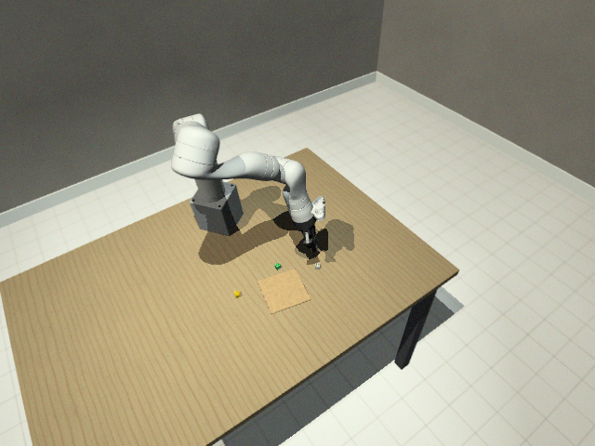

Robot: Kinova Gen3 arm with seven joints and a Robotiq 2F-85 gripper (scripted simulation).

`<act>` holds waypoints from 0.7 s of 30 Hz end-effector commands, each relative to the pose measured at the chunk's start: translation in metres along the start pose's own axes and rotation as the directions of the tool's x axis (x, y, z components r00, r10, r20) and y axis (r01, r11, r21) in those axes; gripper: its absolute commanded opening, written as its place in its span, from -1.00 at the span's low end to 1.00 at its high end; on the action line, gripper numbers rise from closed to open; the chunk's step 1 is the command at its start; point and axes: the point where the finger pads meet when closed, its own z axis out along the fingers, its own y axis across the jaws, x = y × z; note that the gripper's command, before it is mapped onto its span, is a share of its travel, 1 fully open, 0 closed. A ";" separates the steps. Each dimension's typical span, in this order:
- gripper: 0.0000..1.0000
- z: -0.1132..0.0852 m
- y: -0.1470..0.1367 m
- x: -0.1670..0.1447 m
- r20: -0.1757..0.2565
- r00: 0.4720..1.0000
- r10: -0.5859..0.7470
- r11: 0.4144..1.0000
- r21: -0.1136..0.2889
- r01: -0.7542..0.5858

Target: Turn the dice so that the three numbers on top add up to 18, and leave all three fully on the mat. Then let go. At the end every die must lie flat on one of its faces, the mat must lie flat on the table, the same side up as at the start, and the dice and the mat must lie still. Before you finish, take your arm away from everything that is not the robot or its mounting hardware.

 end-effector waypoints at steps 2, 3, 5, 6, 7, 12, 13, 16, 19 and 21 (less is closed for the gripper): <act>-0.39 -0.002 0.002 0.010 0.007 1.000 -0.010 1.000 -0.011 0.010; -0.39 -0.002 0.003 0.010 0.017 1.000 -0.009 1.000 -0.013 0.010; -0.39 -0.002 0.003 0.011 0.037 0.999 -0.009 1.000 -0.016 0.009; -0.39 -0.002 0.004 0.012 0.046 0.999 -0.009 1.000 -0.016 0.010; -0.39 -0.002 0.004 0.012 0.055 0.998 -0.009 1.000 -0.016 0.010; -0.39 -0.004 0.001 0.015 0.096 0.995 -0.010 1.000 -0.008 0.010; -0.39 -0.005 0.000 0.015 0.104 0.995 -0.010 1.000 -0.006 0.011; -0.39 -0.005 0.000 0.018 0.130 0.991 -0.010 1.000 -0.006 0.010; -0.39 -0.005 0.001 0.019 0.141 0.990 -0.009 1.000 -0.008 0.010; -0.39 -0.006 0.002 0.020 0.161 0.987 -0.008 1.000 -0.011 0.010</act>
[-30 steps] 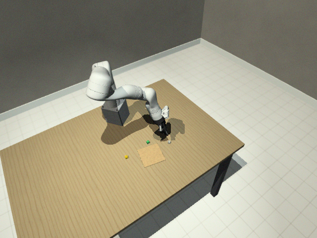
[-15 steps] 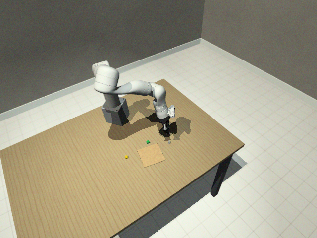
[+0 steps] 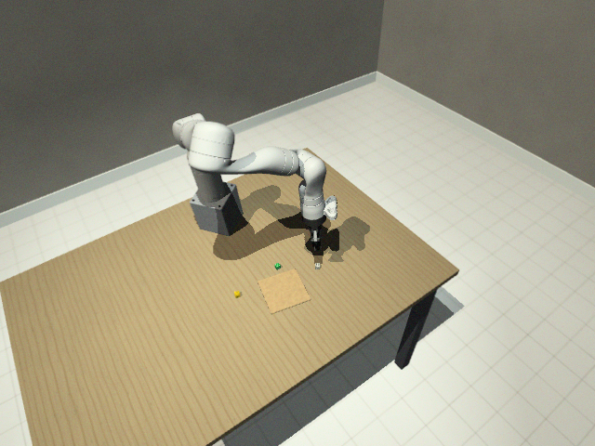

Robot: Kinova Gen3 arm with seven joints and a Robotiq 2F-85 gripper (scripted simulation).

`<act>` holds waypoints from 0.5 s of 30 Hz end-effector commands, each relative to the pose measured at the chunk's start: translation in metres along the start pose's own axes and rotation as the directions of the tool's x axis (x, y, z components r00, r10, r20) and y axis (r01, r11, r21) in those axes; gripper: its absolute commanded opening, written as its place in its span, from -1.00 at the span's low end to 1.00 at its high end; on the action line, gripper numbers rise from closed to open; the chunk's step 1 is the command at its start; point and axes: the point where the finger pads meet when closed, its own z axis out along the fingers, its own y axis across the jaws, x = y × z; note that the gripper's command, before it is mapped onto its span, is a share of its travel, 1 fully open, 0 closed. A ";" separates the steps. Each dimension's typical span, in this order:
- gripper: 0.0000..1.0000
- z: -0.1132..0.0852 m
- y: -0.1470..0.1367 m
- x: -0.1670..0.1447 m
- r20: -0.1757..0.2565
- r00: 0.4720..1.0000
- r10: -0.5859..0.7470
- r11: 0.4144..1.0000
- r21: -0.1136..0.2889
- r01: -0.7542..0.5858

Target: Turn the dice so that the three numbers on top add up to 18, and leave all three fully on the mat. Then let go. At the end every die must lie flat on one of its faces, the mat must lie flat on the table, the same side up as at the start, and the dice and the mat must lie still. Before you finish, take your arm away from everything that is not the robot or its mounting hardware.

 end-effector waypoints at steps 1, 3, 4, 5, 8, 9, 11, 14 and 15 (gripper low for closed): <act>-0.39 -0.001 -0.001 0.007 0.014 1.000 -0.004 1.000 -0.003 0.004; -0.39 -0.002 -0.001 0.008 0.032 0.999 -0.004 1.000 -0.003 0.004; -0.39 -0.002 -0.001 0.009 0.040 0.999 -0.004 1.000 -0.003 0.004; -0.39 -0.002 -0.001 0.009 0.047 0.999 -0.004 1.000 -0.002 0.004; -0.39 -0.003 -0.002 0.010 0.065 0.998 -0.005 1.000 0.000 0.005; -0.39 -0.003 -0.002 0.010 0.070 0.998 -0.005 1.000 0.001 0.005; -0.39 -0.004 -0.003 0.010 0.078 0.997 -0.006 1.000 0.003 0.005; -0.39 -0.004 -0.003 0.010 0.081 0.997 -0.006 1.000 0.003 0.006; -0.39 -0.004 -0.003 0.010 0.084 0.996 -0.006 1.000 0.004 0.006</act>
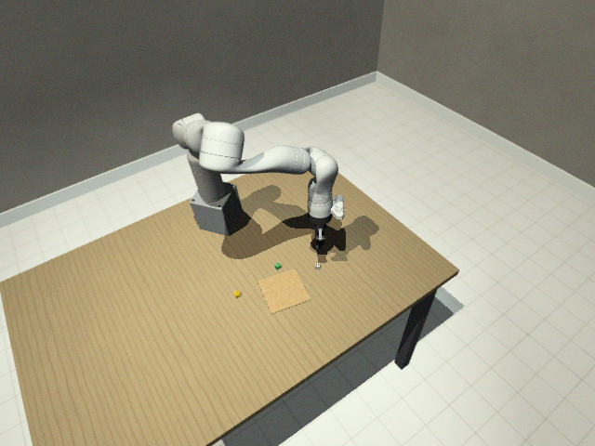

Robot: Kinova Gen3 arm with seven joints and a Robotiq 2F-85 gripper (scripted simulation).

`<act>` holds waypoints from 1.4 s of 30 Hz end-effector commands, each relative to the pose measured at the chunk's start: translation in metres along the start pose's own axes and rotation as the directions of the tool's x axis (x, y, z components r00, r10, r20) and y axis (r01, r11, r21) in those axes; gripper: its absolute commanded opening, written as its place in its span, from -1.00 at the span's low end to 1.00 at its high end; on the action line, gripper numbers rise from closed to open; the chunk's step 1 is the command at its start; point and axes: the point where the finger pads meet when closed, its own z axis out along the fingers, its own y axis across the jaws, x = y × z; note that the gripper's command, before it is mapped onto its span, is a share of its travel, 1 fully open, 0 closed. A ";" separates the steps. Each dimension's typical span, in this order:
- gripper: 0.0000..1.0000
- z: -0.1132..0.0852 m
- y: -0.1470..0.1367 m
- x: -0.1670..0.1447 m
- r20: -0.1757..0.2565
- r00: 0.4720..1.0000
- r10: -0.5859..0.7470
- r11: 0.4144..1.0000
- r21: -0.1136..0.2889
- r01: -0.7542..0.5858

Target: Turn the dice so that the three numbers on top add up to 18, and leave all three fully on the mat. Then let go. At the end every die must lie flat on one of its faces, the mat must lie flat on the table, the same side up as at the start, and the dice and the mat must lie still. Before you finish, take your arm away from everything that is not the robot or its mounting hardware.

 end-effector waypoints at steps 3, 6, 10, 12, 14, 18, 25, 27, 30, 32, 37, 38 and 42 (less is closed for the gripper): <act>-0.39 -0.001 -0.002 0.002 0.006 1.000 -0.003 1.000 0.002 0.003; -0.39 -0.001 -0.002 0.002 0.009 1.000 -0.003 1.000 0.002 0.003; -0.39 -0.001 -0.002 0.002 0.009 1.000 -0.003 1.000 0.003 0.003; 1.00 -0.001 -0.002 0.002 0.009 1.000 -0.003 1.000 0.003 0.003; 1.00 -0.001 -0.002 0.002 0.009 1.000 -0.003 1.000 0.003 0.003; 1.00 -0.001 -0.002 0.002 0.009 1.000 -0.003 1.000 0.003 0.003; 1.00 -0.001 -0.002 0.002 0.009 1.000 -0.003 1.000 0.003 0.003; 1.00 -0.001 -0.002 0.002 0.009 1.000 -0.001 1.000 0.003 0.001; 1.00 -0.001 -0.002 0.002 0.009 1.000 0.003 1.000 0.003 -0.003; 1.00 -0.001 -0.002 0.002 0.010 1.000 0.005 1.000 0.003 -0.005; 1.00 -0.001 -0.002 0.002 0.010 1.000 0.018 1.000 0.003 -0.018; 1.00 0.000 -0.002 0.002 0.010 1.000 0.022 1.000 0.003 -0.022; 1.00 0.000 -0.003 0.002 0.011 0.999 0.046 0.999 0.003 -0.046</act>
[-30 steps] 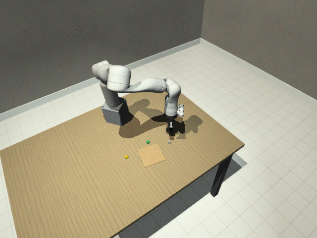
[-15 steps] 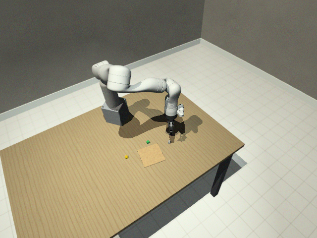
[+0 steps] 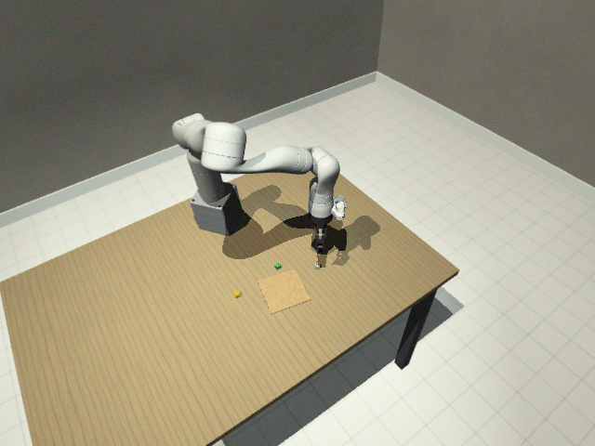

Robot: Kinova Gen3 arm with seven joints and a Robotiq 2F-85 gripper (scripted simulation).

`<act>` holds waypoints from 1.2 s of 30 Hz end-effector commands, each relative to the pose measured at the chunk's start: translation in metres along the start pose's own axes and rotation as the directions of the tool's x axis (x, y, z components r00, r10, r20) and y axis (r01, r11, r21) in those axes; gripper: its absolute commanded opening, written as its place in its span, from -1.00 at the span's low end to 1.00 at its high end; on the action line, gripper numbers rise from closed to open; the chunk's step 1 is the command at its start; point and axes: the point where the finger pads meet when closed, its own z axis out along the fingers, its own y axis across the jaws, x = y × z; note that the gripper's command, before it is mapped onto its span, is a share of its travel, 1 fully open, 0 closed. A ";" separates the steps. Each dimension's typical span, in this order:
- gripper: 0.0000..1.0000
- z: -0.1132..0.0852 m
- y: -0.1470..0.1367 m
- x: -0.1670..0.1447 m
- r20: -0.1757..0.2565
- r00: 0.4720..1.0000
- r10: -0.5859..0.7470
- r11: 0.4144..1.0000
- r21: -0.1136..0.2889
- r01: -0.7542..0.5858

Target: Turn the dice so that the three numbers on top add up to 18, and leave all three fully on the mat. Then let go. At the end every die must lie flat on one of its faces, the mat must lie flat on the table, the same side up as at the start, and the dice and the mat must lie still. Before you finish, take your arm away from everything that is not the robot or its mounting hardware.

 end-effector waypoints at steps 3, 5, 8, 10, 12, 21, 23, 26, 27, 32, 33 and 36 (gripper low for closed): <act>1.00 0.000 0.000 0.000 0.000 1.000 0.030 1.000 0.000 -0.030; 1.00 0.001 -0.001 0.000 0.000 0.999 0.050 0.999 0.000 -0.050; 1.00 0.001 -0.001 0.000 0.001 0.998 0.061 0.998 0.000 -0.061; 1.00 0.002 -0.001 0.000 0.002 0.996 0.086 0.996 0.001 -0.086; 1.00 0.002 -0.002 0.000 0.002 0.994 0.113 0.994 0.001 -0.113; 1.00 0.006 -0.004 -0.002 0.008 0.962 0.272 0.962 0.003 -0.272; 1.00 0.008 -0.004 -0.002 0.010 0.949 0.314 0.949 0.003 -0.314; 1.00 0.008 -0.005 -0.002 0.010 0.942 0.336 0.942 0.003 -0.336; 1.00 0.009 -0.005 -0.002 0.011 0.933 0.359 0.933 0.002 -0.359; 1.00 0.012 -0.006 -0.003 0.015 0.879 0.477 0.879 0.001 -0.477; 1.00 0.012 -0.006 -0.003 0.016 0.865 0.502 0.865 0.001 -0.502; 1.00 0.014 -0.007 -0.004 0.018 0.817 0.576 0.817 0.000 -0.576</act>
